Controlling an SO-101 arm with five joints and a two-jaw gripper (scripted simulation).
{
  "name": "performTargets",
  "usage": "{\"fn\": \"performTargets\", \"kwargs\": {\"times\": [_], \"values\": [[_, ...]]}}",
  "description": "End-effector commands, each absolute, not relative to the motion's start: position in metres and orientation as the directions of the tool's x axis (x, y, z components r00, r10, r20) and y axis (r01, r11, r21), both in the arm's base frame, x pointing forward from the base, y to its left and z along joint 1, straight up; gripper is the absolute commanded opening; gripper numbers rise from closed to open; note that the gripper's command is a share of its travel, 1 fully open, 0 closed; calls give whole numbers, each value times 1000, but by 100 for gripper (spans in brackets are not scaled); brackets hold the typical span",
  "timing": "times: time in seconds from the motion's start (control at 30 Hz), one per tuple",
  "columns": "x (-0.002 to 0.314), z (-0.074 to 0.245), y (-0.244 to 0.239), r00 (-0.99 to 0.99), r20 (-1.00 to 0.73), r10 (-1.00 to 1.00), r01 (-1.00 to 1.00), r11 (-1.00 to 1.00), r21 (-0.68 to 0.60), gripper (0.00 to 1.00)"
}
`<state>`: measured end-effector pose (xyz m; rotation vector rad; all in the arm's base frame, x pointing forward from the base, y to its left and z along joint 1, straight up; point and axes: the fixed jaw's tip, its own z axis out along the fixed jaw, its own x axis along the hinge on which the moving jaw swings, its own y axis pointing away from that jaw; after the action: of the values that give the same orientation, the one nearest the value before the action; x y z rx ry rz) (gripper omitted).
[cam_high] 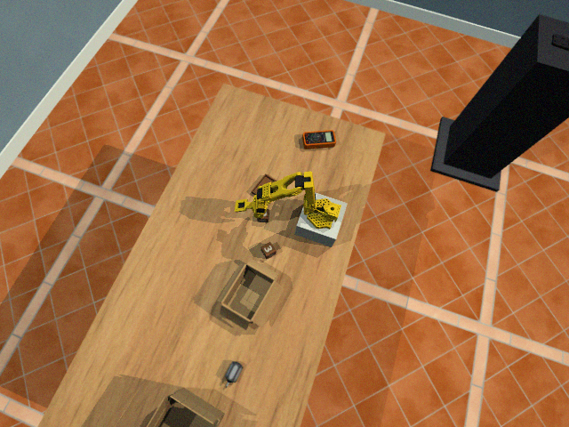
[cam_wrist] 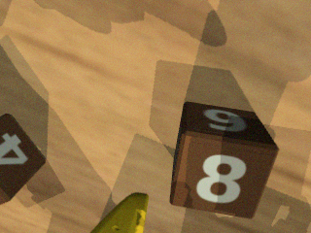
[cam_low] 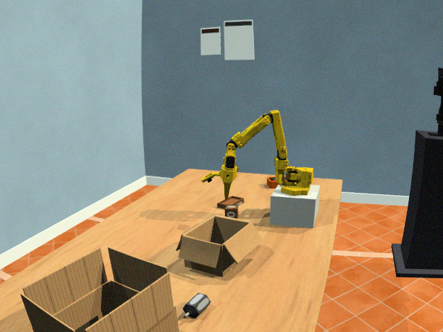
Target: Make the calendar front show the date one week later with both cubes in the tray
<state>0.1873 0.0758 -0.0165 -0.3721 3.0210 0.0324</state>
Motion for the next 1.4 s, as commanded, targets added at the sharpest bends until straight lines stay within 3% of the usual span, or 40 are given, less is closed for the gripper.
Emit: {"fn": "performTargets", "kwargs": {"times": [0.0, 1.37], "values": [[175, -33, 73, -971, -10, -240, -240, 971, 1, 35], [174, -45, 73, -971, 9, -240, -240, 971, -1, 35]]}}
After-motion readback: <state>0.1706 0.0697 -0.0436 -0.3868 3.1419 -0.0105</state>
